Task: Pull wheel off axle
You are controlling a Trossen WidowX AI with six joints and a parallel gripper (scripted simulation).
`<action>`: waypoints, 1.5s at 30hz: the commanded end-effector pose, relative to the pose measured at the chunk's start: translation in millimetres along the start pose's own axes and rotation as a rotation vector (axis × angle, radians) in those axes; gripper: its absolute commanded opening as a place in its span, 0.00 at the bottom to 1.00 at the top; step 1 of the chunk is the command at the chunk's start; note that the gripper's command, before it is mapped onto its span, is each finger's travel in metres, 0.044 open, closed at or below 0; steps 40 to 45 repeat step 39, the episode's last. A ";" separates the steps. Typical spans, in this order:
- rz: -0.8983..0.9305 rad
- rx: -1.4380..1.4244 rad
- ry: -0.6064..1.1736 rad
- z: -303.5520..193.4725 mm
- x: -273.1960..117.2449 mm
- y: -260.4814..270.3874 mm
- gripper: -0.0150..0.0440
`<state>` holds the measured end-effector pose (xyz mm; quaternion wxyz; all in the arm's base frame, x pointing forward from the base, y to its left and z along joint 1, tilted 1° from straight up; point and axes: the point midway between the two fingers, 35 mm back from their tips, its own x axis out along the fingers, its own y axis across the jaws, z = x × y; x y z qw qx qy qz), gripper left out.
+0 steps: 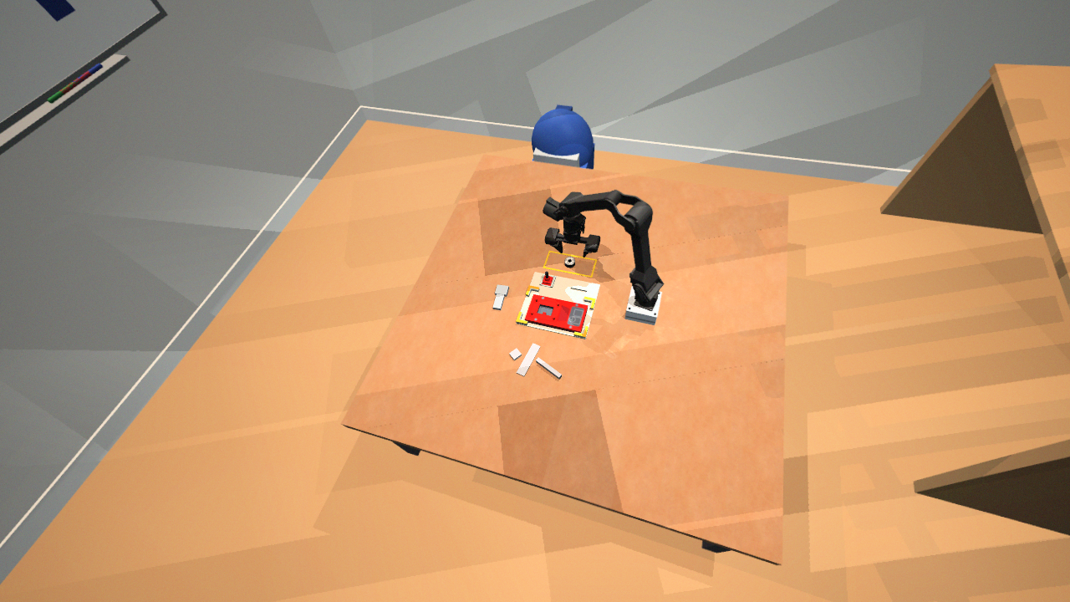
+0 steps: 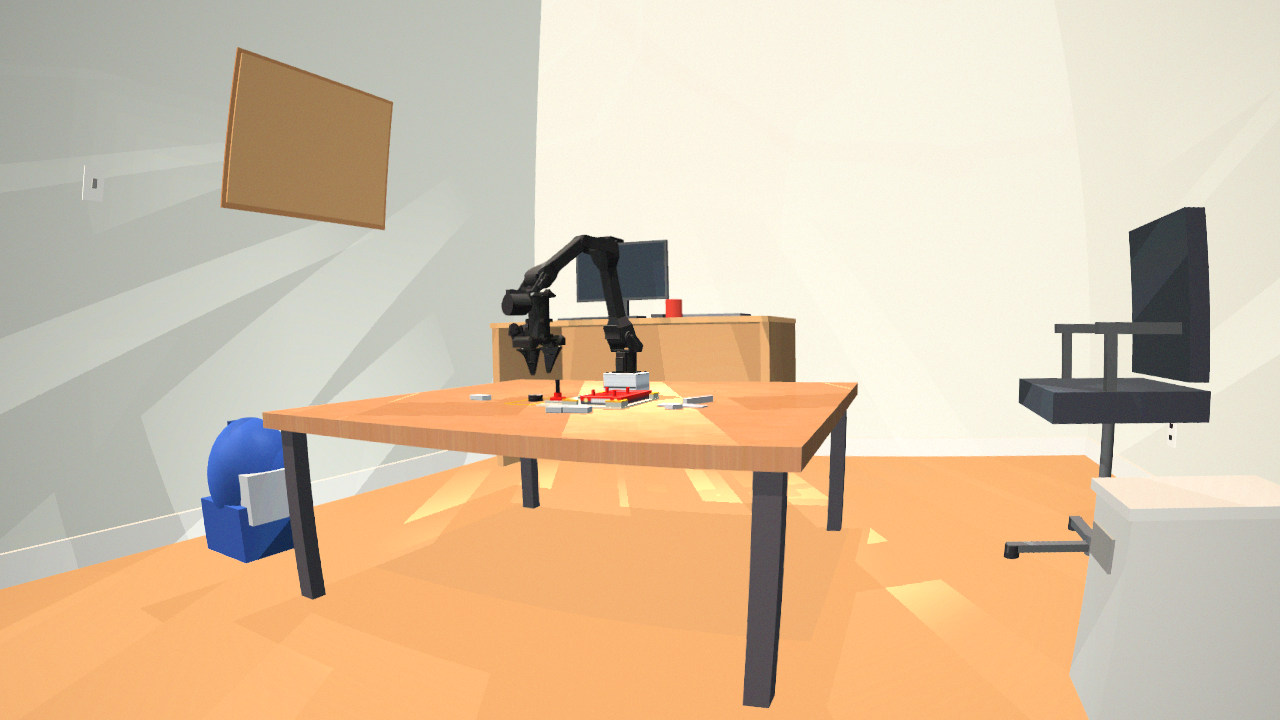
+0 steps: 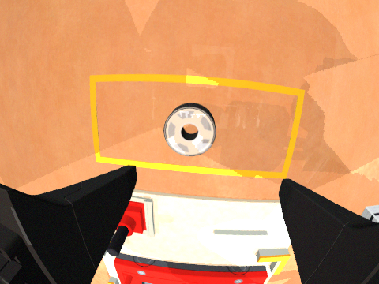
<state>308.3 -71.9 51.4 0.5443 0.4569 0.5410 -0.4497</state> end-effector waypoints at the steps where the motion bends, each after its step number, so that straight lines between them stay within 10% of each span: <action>1: 0.007 -0.013 -0.004 -10.3 -20.2 -22.4 1.00; 45: 0.000 -0.002 -0.005 -27.9 -42.5 -65.4 1.00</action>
